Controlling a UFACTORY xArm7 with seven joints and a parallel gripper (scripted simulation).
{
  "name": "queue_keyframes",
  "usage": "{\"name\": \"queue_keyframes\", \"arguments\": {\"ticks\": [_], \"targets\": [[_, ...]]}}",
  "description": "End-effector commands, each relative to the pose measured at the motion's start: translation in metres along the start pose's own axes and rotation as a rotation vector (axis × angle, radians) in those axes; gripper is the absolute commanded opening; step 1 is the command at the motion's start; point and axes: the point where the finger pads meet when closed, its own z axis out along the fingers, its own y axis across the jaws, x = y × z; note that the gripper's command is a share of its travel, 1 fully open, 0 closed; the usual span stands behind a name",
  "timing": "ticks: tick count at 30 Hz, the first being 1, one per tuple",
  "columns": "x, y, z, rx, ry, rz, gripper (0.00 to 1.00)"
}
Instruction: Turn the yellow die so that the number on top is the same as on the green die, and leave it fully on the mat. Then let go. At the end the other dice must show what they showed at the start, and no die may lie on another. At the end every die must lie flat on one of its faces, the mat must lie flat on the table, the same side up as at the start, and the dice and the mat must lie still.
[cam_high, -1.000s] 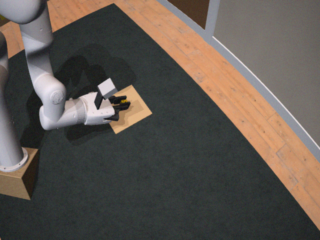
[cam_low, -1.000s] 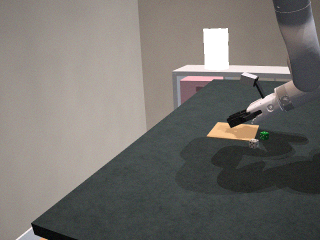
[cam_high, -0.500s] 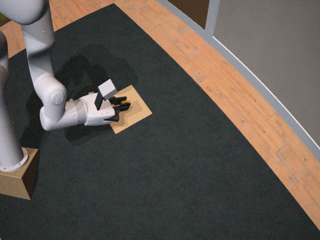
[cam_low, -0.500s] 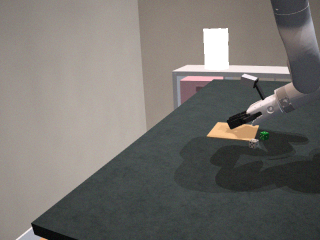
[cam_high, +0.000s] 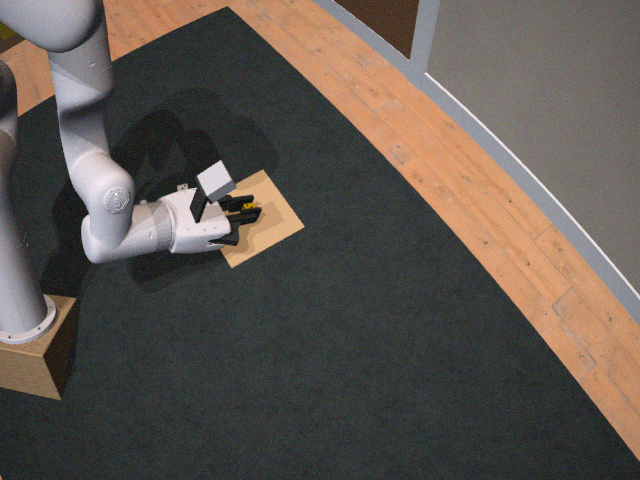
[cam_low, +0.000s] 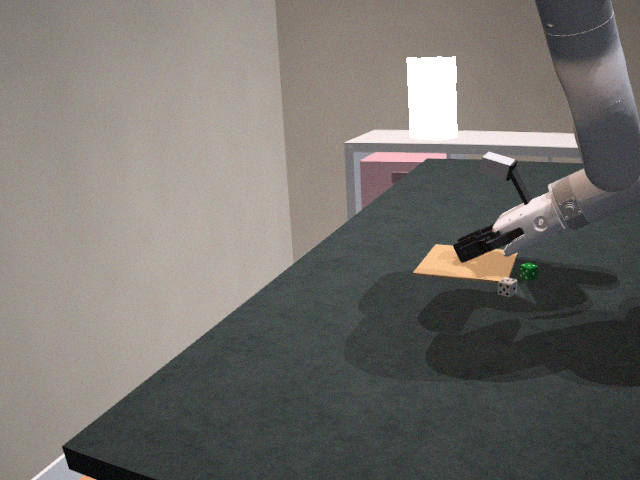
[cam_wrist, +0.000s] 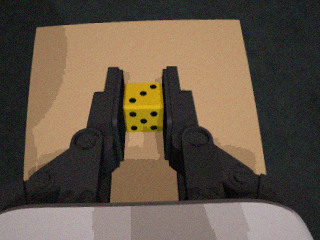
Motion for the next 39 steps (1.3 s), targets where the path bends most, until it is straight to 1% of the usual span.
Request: {"name": "queue_keyframes", "arguments": {"ticks": [1,32,33,35,36,38,39], "targets": [[0.0007,0.0005,0.0003,-0.001,0.002,-0.001,0.15],[0.0007,0.0005,0.0003,-0.001,0.002,-0.001,0.15],[0.0007,0.0005,0.0003,-0.001,0.002,-0.001,0.19],[0.0007,0.0005,0.0003,-0.001,0.002,-0.001,0.19],[0.0007,0.0005,0.0003,-0.001,0.002,-0.001,0.23],[0.0007,0.0005,0.0003,-0.001,0.002,-0.001,0.23],[0.0007,0.0005,0.0003,-0.001,0.002,-0.001,0.28]]}}
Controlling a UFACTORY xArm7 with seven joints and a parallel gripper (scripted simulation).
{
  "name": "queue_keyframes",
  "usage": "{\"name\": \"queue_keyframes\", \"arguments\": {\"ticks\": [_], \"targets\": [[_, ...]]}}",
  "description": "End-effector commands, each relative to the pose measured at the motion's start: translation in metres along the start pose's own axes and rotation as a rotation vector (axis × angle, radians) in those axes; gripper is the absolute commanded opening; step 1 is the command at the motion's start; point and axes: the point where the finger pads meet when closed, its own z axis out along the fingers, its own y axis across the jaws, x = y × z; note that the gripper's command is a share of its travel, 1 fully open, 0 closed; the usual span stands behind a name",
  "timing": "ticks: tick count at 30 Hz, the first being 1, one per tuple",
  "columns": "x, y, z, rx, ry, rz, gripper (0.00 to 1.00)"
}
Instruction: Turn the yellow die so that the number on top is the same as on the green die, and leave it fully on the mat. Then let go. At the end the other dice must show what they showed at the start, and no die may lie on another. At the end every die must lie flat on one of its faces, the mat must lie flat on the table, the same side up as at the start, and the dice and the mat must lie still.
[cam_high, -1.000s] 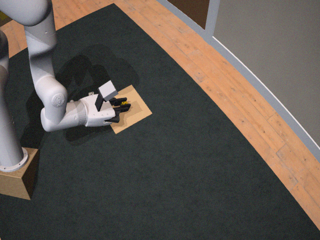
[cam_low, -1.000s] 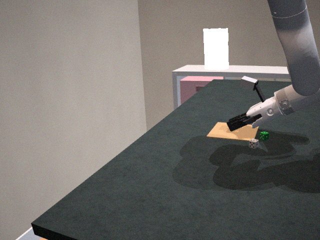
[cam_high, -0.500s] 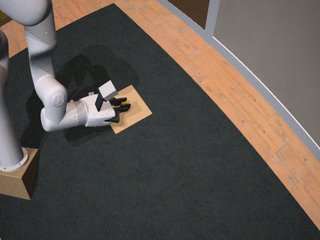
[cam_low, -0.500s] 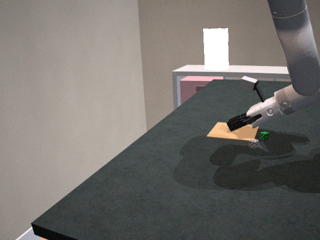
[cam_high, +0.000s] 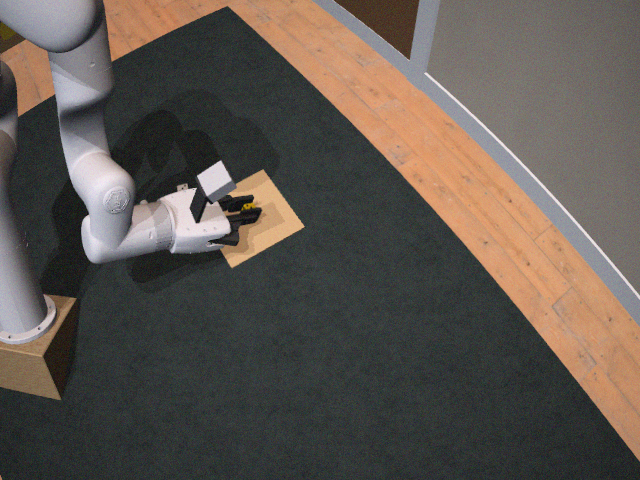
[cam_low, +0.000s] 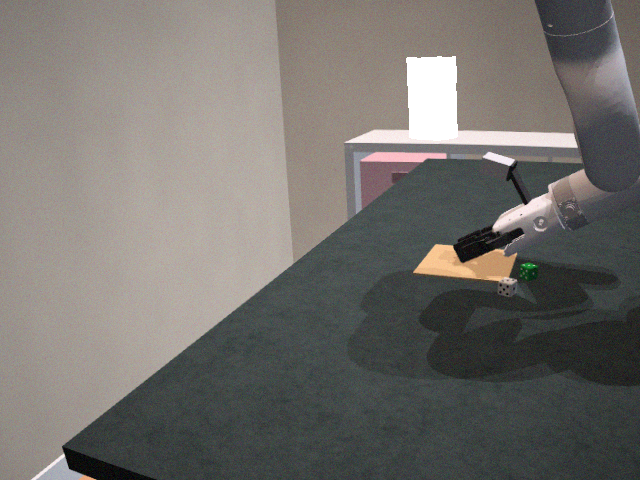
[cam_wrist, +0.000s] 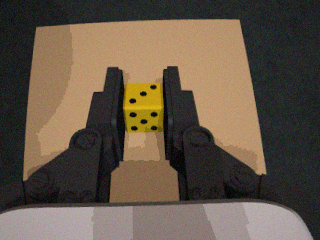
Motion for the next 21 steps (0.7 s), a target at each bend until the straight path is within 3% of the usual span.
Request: {"name": "queue_keyframes", "arguments": {"ticks": [1,4,8,21], "targets": [[0.001,0.0005,0.0002,-0.001,0.002,-0.001,0.28],[0.001,0.0005,0.0002,-0.001,0.002,-0.001,0.28],[0.001,0.0005,0.0002,-0.001,0.002,-0.001,0.36],[0.001,0.0005,0.0002,-0.001,0.002,-0.001,0.36]]}}
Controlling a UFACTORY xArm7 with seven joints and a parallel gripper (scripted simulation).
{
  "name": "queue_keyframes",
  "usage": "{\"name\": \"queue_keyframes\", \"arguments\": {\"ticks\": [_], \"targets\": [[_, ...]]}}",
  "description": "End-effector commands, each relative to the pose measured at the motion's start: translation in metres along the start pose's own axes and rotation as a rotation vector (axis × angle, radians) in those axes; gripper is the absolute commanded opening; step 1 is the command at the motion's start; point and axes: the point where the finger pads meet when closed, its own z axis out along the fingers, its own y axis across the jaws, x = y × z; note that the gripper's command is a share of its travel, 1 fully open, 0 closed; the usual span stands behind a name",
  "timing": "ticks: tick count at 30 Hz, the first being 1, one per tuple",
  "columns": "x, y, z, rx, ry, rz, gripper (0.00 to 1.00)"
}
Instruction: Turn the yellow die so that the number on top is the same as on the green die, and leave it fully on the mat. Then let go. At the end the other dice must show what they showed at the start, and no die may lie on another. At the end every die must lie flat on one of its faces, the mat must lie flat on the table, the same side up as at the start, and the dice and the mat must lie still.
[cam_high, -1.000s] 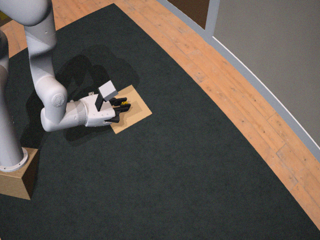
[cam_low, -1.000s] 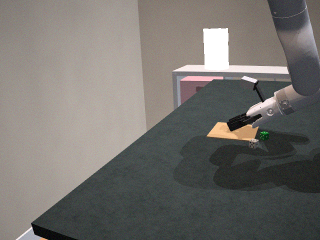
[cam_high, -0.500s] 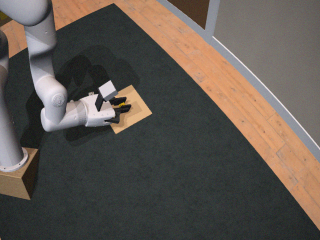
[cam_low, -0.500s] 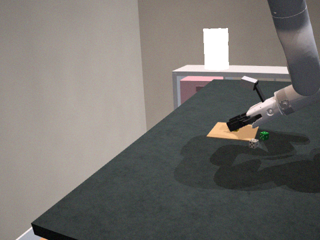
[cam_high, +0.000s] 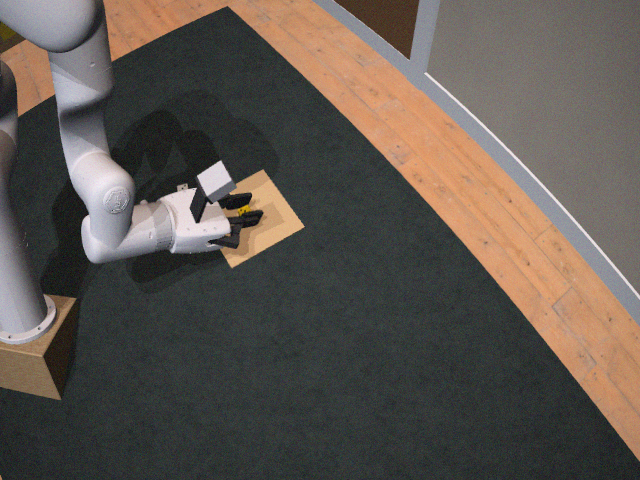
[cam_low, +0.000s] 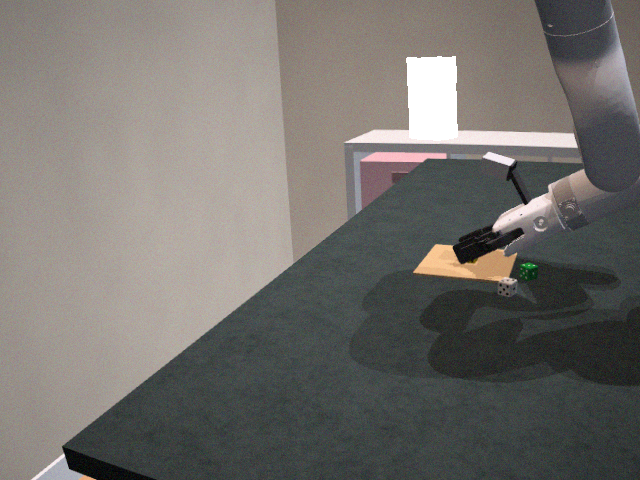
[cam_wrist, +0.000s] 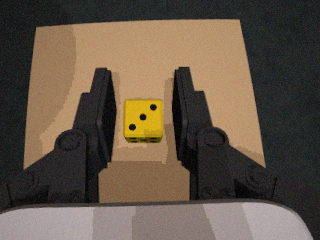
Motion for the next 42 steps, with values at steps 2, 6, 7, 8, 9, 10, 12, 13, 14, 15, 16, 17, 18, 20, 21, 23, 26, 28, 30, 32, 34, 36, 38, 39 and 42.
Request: {"name": "queue_keyframes", "arguments": {"ticks": [2,6,7,8,9,10,12,13,14,15,16,17,18,20,21,23,26,28,30,32,34,36,38,39,42], "targets": [[0.001,0.0,0.0,-0.001,0.002,-0.001,0.36],[0.001,0.0,0.0,-0.001,0.002,-0.001,0.36],[0.001,0.0,0.0,-0.001,0.002,-0.001,0.36],[0.001,0.0,0.0,-0.001,0.002,-0.001,0.36],[0.001,0.0,0.0,-0.001,0.002,-0.001,0.36],[0.001,0.0,0.0,-0.001,0.002,-0.001,0.36],[0.001,0.0,0.0,-0.001,0.002,-0.001,0.36],[0.001,0.0,0.0,-0.001,0.002,-0.001,0.36],[0.001,0.0,0.0,-0.001,0.002,-0.001,0.36],[0.001,0.0,0.0,-0.001,0.002,-0.001,0.36],[0.001,0.0,0.0,-0.001,0.002,-0.001,0.36],[0.001,0.0,0.0,-0.001,0.002,-0.001,0.36],[0.001,0.0,0.0,-0.001,0.002,-0.001,0.36],[0.001,0.0,0.0,-0.001,0.002,-0.001,0.36],[0.001,0.0,0.0,-0.001,0.002,-0.001,0.36],[0.001,0.0,0.0,-0.001,0.002,-0.001,0.36],[0.001,0.0,0.0,-0.001,0.002,-0.001,0.36],[0.001,0.0,0.0,-0.001,0.002,-0.001,0.36],[0.001,0.0,0.0,-0.001,0.002,-0.001,0.36],[0.001,0.0,0.0,-0.001,0.002,-0.001,0.36],[0.001,0.0,-0.001,-0.001,0.002,-0.001,0.36],[0.001,0.0,-0.003,-0.001,0.002,-0.001,0.36],[0.001,0.0,-0.007,-0.001,0.002,-0.001,0.36],[0.001,0.0,-0.01,-0.001,0.002,-0.001,0.36],[0.001,0.0,-0.021,-0.001,0.002,-0.001,0.36]]}}
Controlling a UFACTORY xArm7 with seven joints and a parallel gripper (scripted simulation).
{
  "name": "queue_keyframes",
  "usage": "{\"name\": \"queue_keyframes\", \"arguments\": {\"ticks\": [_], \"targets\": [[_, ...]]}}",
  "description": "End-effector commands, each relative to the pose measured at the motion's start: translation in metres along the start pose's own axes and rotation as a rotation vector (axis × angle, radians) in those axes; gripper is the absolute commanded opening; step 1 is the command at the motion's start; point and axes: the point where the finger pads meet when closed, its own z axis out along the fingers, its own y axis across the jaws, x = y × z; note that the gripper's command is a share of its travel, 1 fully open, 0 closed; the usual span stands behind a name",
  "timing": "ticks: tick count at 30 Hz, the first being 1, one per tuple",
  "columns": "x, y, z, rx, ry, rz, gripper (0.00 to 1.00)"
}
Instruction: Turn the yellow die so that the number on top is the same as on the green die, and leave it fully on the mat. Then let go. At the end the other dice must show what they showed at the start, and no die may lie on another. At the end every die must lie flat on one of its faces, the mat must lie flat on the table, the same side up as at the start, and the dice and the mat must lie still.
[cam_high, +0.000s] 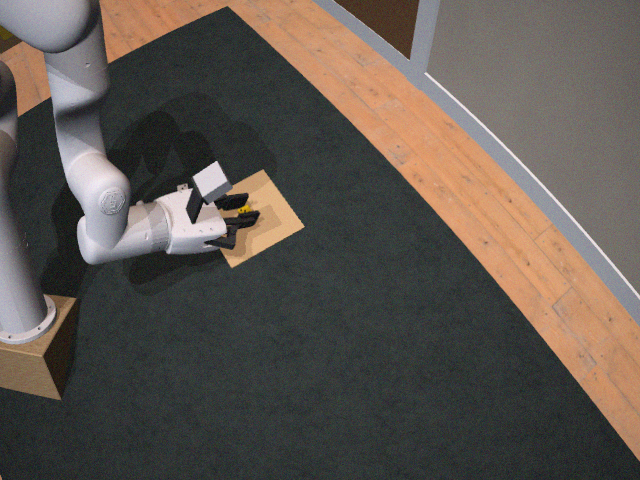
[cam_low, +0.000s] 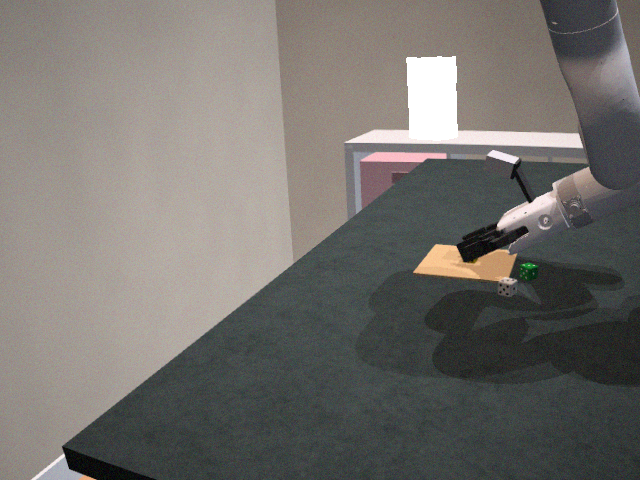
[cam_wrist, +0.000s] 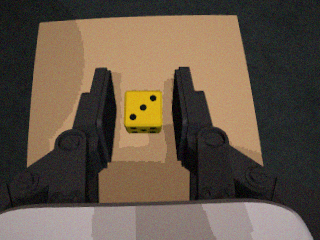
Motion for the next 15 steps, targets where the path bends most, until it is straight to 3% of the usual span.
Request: {"name": "queue_keyframes", "arguments": {"ticks": [1,6,15], "targets": [[0.001,0.001,-0.018,-0.001,0.002,-0.001,0.36],[0.001,0.001,-0.036,-0.001,0.002,-0.001,0.36],[0.001,0.0,-0.043,-0.001,0.002,-0.001,0.36]]}}
